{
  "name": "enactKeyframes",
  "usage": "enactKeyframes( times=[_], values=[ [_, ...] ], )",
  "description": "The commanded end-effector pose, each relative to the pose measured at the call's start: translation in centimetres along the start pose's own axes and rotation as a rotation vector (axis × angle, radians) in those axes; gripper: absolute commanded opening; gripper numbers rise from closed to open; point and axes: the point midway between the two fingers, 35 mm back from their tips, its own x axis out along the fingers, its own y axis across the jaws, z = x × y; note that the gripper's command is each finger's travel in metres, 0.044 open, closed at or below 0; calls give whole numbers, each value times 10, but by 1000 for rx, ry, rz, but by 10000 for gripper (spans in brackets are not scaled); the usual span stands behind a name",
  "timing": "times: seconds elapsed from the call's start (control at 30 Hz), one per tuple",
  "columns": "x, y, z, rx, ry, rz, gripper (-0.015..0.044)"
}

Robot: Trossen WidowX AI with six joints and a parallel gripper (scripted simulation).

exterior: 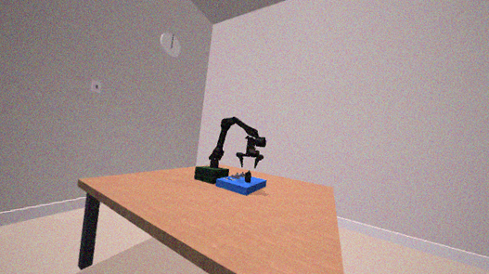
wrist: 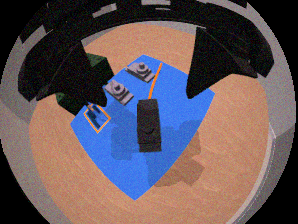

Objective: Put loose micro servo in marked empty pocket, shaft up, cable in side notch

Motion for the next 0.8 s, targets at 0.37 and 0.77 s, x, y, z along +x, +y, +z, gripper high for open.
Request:
enactKeyframes(
  times=[0.37, 0.77],
  values=[
    [27, -1, -1, 17, 10, 2, 440],
    [44, -1, -2, 17, 10, 2, 440]
  ],
)
